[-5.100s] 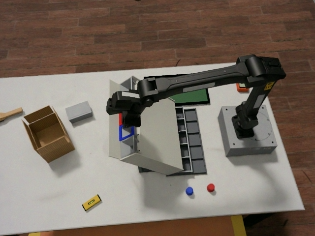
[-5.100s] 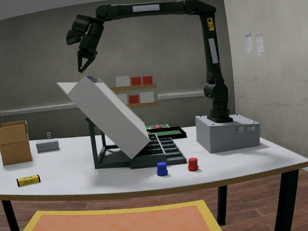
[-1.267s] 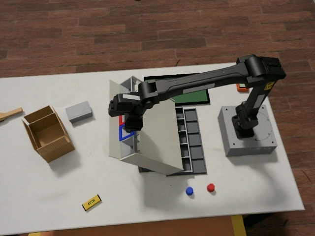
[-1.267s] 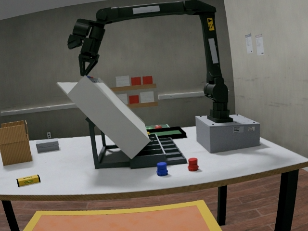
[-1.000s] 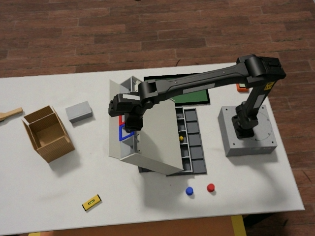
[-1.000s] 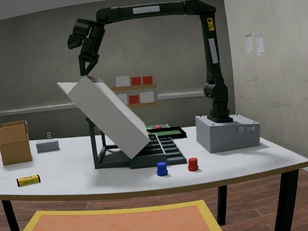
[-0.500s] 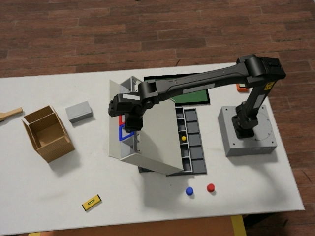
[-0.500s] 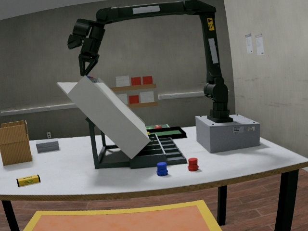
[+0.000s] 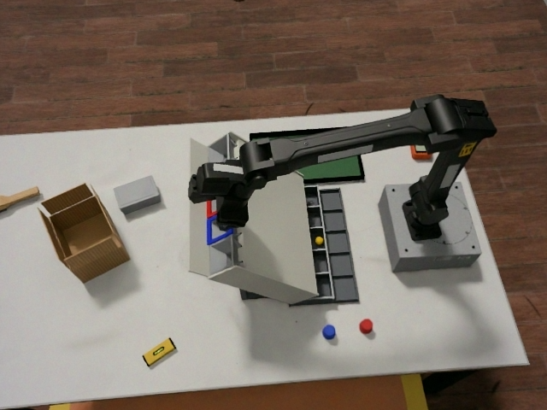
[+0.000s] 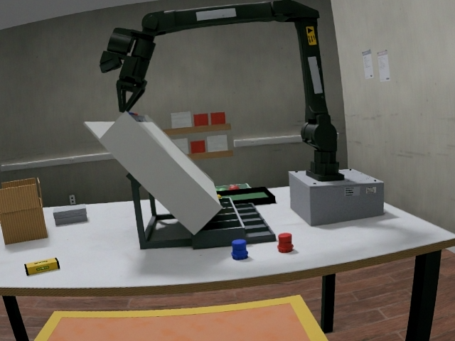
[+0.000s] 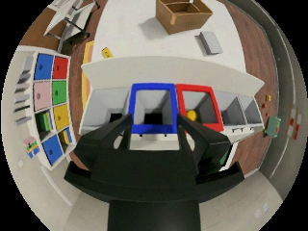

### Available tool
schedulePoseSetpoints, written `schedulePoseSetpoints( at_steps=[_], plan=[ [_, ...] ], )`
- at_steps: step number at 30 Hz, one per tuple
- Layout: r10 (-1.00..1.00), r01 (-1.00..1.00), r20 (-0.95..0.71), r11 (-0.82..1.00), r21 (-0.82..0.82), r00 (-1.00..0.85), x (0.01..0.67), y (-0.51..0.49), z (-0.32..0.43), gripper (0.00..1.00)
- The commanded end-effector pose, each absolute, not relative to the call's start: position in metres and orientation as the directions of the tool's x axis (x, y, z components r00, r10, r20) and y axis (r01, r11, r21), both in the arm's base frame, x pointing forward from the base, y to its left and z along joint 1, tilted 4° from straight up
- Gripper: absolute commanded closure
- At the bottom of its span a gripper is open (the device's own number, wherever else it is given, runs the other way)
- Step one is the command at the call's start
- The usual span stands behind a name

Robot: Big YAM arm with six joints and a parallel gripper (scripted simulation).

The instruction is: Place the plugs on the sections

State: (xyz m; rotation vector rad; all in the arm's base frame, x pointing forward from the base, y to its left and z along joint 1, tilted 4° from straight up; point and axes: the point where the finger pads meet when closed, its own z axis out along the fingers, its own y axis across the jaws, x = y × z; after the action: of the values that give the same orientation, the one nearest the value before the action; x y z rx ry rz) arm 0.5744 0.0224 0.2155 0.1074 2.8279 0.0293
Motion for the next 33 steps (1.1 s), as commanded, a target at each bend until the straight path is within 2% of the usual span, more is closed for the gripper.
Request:
schedulePoseSetpoints(
  at_steps=[1, 8, 33],
  plan=[
    [0.081, 0.073, -0.354, 0.997, 0.038, -0.932, 0.584, 0.022, 0.245, 0.41],
    [0.084, 0.074, -0.381, 0.996, 0.042, -0.921, 0.59, 0.021, 0.265, 0.41],
    [0.085, 0.074, -0.381, 0.996, 0.042, -0.921, 0.59, 0.021, 0.265, 0.41]
  ],
)
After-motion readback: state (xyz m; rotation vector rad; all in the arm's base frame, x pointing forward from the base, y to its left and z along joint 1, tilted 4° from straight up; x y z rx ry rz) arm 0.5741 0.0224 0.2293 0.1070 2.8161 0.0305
